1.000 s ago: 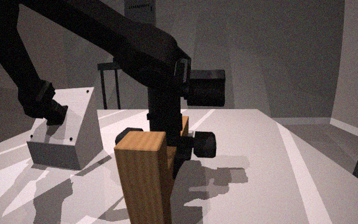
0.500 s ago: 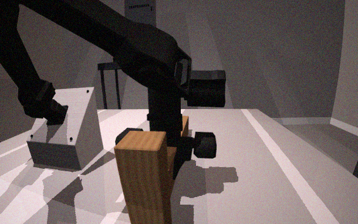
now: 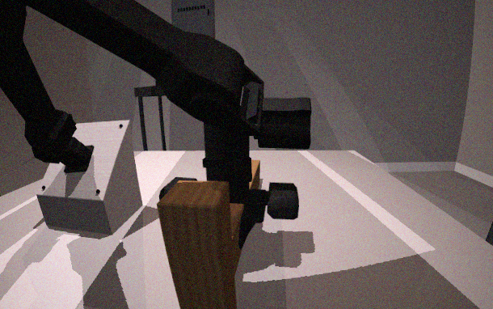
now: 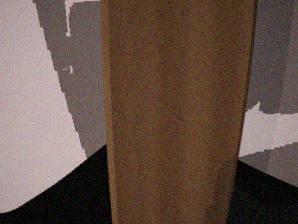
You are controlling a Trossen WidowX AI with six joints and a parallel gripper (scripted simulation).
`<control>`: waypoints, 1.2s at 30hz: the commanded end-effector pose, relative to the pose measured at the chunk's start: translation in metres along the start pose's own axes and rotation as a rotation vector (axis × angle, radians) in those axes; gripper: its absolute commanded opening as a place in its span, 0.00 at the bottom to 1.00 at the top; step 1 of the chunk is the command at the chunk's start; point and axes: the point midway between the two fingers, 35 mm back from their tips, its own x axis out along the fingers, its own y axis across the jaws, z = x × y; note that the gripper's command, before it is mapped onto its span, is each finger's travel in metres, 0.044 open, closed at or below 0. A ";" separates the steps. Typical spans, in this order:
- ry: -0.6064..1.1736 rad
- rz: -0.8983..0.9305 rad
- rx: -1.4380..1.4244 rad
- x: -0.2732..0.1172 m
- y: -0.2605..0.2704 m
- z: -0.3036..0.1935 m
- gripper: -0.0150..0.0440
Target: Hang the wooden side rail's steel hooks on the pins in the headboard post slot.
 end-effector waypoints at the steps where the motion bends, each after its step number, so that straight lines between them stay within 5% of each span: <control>1: 0.008 -0.015 0.006 -0.003 -0.003 -0.002 0.25; 36: 0.008 -0.015 0.006 0.003 -0.003 -0.002 0.25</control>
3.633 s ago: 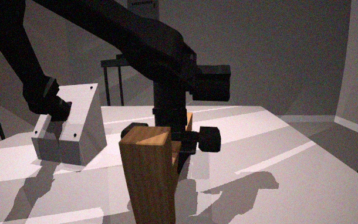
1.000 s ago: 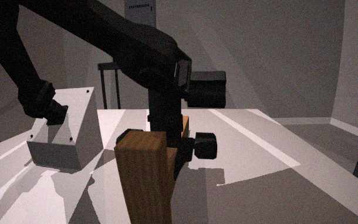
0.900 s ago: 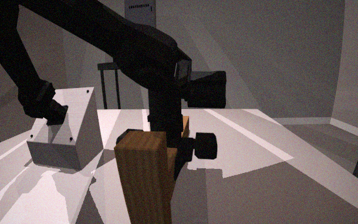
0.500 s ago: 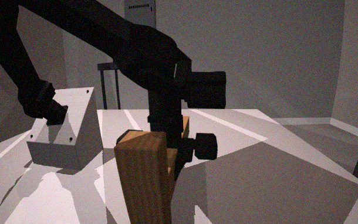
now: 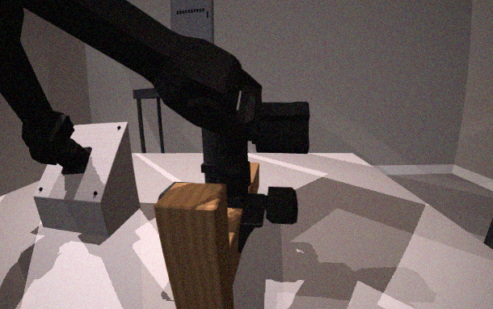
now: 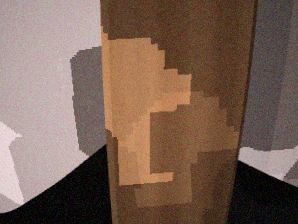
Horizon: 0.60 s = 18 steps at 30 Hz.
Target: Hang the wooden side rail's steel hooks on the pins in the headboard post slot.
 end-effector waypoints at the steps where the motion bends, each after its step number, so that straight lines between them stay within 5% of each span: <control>1: 0.015 -0.005 0.003 0.000 -0.001 -0.002 0.25; 18: 0.015 -0.005 0.003 0.003 -0.001 -0.002 0.25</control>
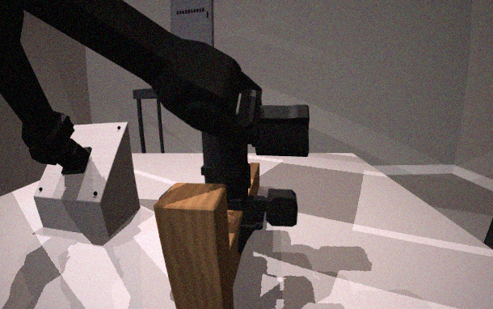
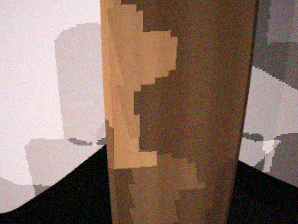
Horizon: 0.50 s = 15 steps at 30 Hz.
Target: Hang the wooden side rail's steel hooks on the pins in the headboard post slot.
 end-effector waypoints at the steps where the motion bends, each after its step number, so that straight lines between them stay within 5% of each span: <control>1: 0.018 -0.006 0.001 0.000 -0.001 -0.002 0.25; 15: 0.018 -0.006 0.001 0.002 -0.001 -0.002 0.25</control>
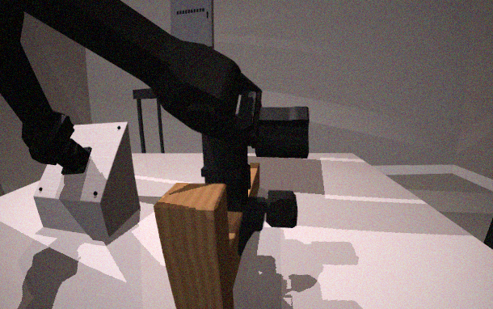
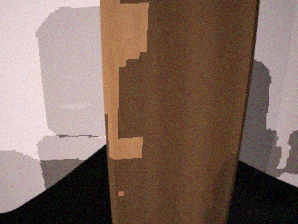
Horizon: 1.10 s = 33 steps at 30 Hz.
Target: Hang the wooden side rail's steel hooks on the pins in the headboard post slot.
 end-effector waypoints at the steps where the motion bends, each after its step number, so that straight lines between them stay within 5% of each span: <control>1: 0.017 -0.006 0.001 0.000 -0.001 -0.002 0.25; 11: 0.017 -0.006 0.001 0.002 -0.001 -0.002 0.25; 27: 0.007 -0.002 0.000 -0.020 0.000 0.001 0.97; 33: 0.015 -0.005 0.001 -0.039 0.001 0.001 1.00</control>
